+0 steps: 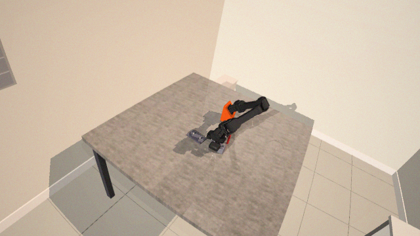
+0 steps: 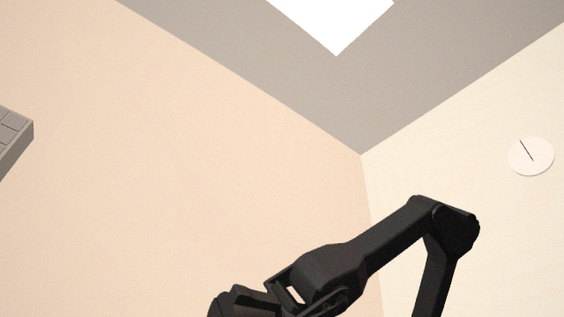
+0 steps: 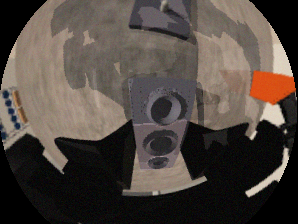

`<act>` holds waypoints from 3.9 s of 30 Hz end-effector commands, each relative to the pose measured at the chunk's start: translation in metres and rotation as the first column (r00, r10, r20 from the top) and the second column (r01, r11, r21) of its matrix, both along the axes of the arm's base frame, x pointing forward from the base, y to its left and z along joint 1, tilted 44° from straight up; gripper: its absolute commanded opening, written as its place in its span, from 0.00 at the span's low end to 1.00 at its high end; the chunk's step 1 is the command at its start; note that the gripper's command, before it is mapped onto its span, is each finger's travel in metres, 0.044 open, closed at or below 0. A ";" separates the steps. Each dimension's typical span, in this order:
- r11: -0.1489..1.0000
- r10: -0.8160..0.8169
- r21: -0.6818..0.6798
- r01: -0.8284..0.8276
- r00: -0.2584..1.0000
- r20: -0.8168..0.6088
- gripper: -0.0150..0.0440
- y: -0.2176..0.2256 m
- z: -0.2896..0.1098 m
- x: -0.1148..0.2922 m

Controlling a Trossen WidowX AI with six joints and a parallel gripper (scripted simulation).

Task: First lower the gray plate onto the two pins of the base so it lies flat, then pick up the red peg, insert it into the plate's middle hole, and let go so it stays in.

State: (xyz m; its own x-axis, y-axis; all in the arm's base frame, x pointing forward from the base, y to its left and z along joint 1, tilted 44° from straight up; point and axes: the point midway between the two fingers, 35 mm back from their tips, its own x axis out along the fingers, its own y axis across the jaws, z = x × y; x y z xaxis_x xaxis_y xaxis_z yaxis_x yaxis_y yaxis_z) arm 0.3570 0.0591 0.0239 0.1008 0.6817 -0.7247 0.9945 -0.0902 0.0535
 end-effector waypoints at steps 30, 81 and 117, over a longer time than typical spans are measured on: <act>1.000 -0.002 -0.012 0.002 1.000 0.004 0.25 -0.074 0.063 -0.008; 0.997 -0.071 -0.003 0.071 0.996 -0.061 0.25 -0.139 -0.012 -0.014; 0.993 -0.114 0.000 0.114 0.988 -0.101 0.25 -0.157 -0.077 -0.027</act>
State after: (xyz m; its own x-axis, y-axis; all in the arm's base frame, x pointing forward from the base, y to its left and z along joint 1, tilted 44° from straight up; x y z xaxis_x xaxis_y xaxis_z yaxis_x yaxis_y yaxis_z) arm 0.3306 -0.0974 -0.0520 0.1062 0.6759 -0.7293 0.9769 -0.2076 -0.0502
